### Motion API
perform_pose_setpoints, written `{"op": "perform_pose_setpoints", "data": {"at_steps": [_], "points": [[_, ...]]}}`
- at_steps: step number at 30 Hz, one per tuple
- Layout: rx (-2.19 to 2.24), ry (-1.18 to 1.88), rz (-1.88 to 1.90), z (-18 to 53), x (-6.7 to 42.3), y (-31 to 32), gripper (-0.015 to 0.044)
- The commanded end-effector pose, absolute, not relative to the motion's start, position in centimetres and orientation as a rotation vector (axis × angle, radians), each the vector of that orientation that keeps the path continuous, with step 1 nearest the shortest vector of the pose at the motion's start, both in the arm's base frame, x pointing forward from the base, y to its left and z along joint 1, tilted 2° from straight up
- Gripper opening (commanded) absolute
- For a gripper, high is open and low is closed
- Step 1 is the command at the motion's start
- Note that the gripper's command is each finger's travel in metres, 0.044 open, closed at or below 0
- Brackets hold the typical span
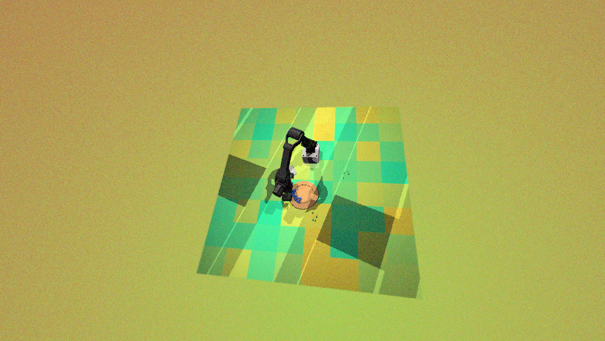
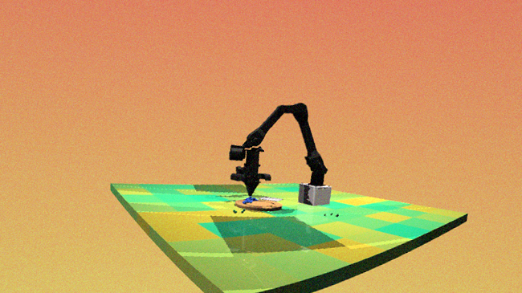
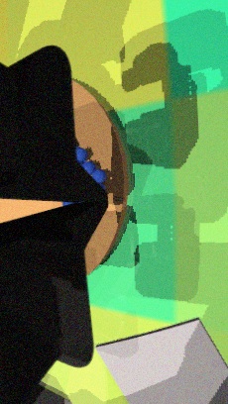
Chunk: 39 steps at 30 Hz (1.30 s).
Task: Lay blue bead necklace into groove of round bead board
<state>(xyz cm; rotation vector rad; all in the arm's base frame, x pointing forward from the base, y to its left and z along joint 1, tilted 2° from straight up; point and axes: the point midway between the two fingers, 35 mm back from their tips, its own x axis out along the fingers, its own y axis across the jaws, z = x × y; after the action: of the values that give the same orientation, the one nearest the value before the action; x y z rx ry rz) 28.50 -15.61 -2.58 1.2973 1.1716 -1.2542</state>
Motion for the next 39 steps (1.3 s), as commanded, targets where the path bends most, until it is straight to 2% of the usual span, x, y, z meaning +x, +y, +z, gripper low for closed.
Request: {"op": "perform_pose_setpoints", "data": {"at_steps": [1, 7, 24, 39], "points": [[1.295, 1.174, -1.251, -3.2, 28.4, -15.6, 0.0], [1.295, 1.174, -1.251, -3.6, 28.4, -15.6, 0.0], [1.297, 1.175, -1.255, -3.2, 28.4, -15.6, 0.044], [1.295, 1.174, -1.251, -2.3, 28.4, -15.6, 0.044]]}}
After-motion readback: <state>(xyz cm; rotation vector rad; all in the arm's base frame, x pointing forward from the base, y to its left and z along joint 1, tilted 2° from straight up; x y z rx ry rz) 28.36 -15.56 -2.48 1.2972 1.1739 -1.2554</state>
